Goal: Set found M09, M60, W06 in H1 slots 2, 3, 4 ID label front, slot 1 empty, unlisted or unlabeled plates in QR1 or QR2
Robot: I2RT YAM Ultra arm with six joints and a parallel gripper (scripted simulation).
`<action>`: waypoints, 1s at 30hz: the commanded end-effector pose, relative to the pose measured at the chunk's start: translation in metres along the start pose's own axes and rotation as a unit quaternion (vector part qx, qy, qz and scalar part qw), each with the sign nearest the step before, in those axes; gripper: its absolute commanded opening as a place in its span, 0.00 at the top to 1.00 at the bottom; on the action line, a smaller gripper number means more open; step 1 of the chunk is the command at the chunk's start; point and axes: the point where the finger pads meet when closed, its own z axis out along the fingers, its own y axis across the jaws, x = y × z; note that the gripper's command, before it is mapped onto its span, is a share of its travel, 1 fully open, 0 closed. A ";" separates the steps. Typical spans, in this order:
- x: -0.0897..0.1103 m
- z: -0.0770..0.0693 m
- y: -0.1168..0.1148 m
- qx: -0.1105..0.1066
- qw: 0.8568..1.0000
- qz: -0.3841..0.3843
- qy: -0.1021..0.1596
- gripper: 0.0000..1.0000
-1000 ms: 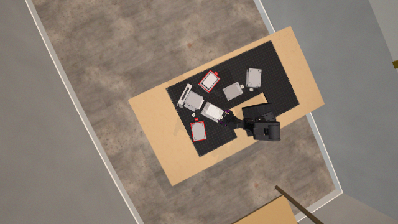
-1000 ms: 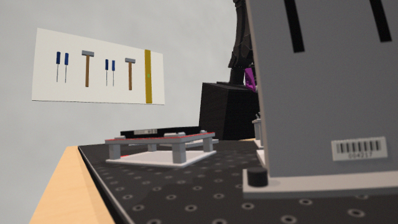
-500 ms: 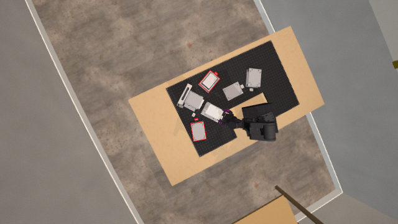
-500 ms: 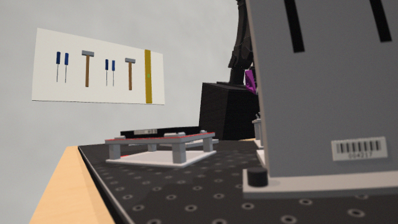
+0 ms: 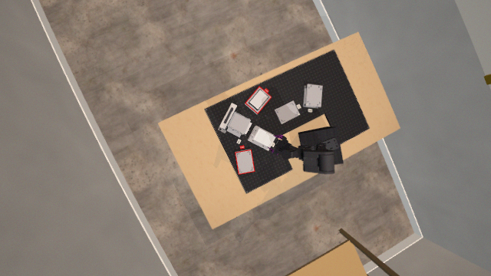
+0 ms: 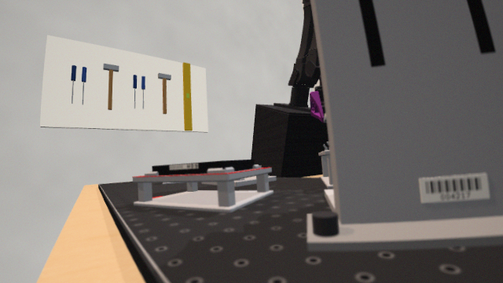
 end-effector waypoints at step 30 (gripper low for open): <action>0.001 0.010 0.002 -0.002 1.000 0.006 -0.016 0.14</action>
